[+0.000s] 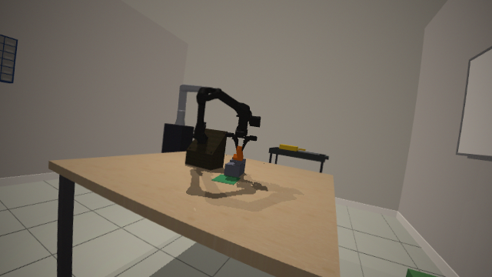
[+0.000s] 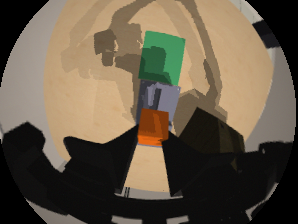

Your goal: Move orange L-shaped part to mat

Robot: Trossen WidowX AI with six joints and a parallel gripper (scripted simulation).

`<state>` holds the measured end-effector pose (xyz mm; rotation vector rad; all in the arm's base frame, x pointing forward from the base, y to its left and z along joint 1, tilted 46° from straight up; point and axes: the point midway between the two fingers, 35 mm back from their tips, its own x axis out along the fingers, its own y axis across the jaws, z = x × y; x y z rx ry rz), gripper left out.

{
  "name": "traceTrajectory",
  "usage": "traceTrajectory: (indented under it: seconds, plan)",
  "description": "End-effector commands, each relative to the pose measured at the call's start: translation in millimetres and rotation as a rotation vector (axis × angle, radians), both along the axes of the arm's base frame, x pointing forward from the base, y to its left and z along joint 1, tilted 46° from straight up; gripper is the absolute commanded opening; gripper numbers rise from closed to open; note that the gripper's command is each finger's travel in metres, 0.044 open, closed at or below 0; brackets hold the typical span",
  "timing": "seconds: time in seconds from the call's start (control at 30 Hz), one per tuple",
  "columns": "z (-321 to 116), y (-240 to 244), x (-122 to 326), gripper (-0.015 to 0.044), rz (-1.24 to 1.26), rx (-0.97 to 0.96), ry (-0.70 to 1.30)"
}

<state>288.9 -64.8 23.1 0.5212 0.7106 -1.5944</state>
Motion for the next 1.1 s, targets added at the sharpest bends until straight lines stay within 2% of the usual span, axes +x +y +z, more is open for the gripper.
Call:
traceTrajectory:
  seconds: [0.0, 0.4, 1.07]
  plan:
    - [4.7, 5.5, 1.5, 0.0000, -0.005, 0.005, -0.005]
    - [11.2, 3.8, 1.8, 0.0000, -0.005, 0.005, -0.005]
    - [78.8, -65.7, -1.2, 0.0000, -0.005, 0.000, -0.005]
